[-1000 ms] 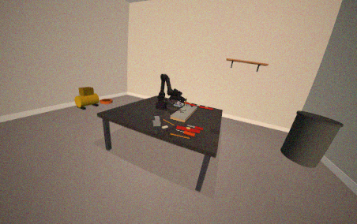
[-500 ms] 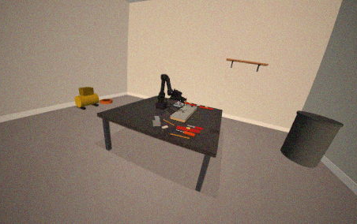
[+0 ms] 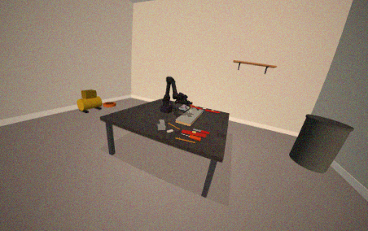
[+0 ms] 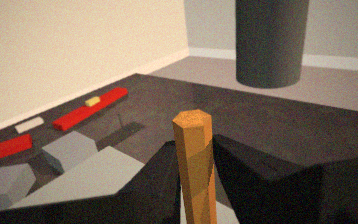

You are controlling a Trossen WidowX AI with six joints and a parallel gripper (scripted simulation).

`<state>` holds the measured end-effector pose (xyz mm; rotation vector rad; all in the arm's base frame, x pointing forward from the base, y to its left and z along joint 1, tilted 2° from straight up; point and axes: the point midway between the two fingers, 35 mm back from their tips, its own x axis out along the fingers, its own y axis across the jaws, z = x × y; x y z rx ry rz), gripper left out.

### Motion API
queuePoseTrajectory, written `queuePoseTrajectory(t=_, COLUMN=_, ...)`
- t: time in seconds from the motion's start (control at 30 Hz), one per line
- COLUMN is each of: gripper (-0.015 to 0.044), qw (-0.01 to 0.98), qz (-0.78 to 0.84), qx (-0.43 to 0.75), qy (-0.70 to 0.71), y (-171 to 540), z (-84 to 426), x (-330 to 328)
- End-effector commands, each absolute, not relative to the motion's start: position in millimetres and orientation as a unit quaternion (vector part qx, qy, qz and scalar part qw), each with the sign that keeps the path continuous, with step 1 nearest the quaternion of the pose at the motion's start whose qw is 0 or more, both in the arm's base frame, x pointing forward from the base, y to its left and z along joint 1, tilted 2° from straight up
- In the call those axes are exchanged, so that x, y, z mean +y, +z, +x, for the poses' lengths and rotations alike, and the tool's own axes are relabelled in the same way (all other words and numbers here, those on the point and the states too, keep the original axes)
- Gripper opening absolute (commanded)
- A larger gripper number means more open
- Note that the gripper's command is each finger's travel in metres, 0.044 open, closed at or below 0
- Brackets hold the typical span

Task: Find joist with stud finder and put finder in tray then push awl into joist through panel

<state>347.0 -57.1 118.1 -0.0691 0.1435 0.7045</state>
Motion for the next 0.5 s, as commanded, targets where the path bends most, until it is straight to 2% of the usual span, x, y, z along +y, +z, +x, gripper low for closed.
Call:
queuePoseTrajectory(t=0.0, gripper=0.0000, qw=0.935, qz=-0.036, qx=0.067, qy=0.347, y=116.0, z=346.5, x=-56.6)
queuePoseTrajectory(t=0.47, gripper=0.0000, qw=0.935, qz=-0.036, qx=0.067, qy=0.347, y=107.4, z=346.6, x=-56.9)
